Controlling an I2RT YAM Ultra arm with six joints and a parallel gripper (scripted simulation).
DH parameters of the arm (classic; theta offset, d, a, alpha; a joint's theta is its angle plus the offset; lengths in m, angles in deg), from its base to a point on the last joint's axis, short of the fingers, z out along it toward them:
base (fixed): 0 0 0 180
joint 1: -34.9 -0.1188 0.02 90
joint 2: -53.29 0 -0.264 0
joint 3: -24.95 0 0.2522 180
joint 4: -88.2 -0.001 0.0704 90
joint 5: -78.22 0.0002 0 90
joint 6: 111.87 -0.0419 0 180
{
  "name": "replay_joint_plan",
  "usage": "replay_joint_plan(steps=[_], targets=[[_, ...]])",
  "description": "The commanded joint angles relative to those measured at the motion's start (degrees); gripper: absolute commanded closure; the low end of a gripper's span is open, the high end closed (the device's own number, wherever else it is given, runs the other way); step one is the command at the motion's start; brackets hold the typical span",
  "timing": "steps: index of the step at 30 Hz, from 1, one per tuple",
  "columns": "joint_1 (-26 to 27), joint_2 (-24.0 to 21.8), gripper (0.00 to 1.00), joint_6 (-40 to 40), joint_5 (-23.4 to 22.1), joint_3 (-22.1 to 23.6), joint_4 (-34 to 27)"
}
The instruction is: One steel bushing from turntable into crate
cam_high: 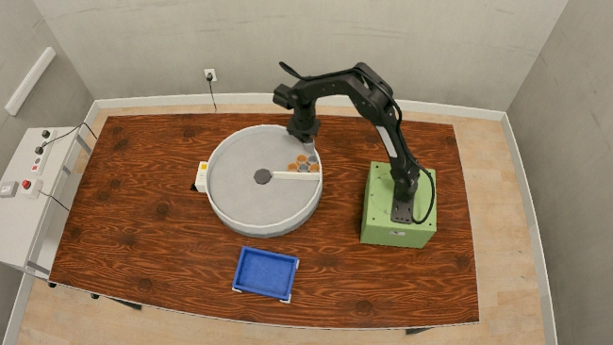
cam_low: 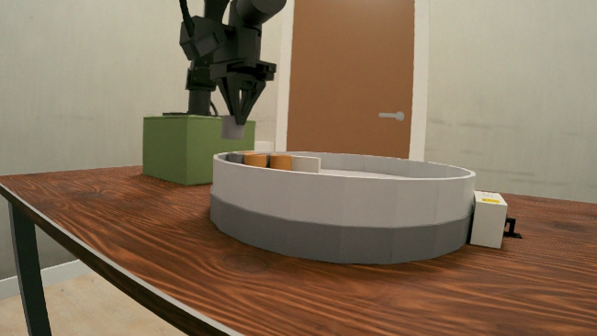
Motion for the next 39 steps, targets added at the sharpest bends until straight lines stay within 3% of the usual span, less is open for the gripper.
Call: replay_joint_plan(steps=[1,28,31,38,39], targets=[[-0.1,-2.3,1.0,-0.2,0.7,-2.0,-1.0],[-1.1,-2.5,1.0,-0.8,0.7,-1.6,-0.9],[-1.8,-2.6,1.0,-1.2,0.7,1.0,-0.9],[-3.7,-3.6,1.0,-2.5,0.5,0.4,1.1],[-4.2,-3.6,1.0,-2.8,0.6,2.6,1.1]])
